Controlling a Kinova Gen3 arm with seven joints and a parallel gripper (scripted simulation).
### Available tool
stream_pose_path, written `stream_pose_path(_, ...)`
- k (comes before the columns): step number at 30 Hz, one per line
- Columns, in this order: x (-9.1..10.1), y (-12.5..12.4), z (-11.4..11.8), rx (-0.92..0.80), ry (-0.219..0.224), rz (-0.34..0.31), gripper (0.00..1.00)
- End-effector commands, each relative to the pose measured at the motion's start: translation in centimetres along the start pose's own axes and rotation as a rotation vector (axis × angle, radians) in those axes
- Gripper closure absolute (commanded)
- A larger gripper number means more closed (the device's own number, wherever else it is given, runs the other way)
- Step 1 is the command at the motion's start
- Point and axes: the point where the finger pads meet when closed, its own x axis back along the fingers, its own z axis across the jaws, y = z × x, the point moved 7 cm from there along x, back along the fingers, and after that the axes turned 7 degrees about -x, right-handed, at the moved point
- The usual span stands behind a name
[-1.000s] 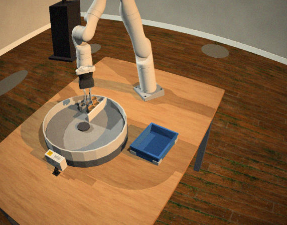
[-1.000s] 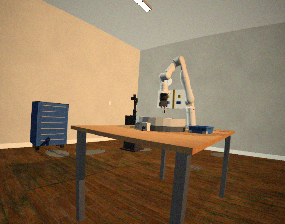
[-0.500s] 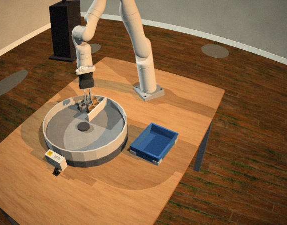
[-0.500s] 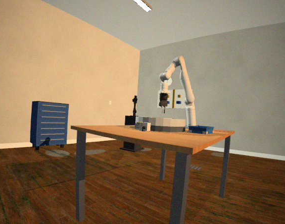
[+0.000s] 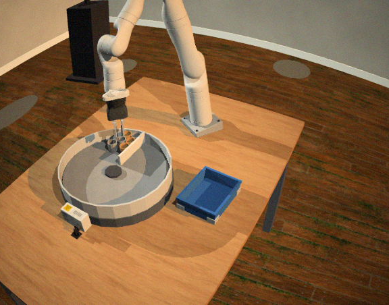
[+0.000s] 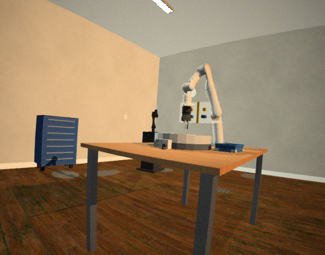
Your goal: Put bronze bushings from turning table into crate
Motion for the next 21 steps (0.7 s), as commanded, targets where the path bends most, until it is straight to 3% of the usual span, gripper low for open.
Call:
stream_pose_path(1,0.04,-0.02,0.03,0.0,0.001,0.0,0.55)
stream_pose_path(21,-0.55,-0.03,0.02,0.0,0.001,0.0,0.55)
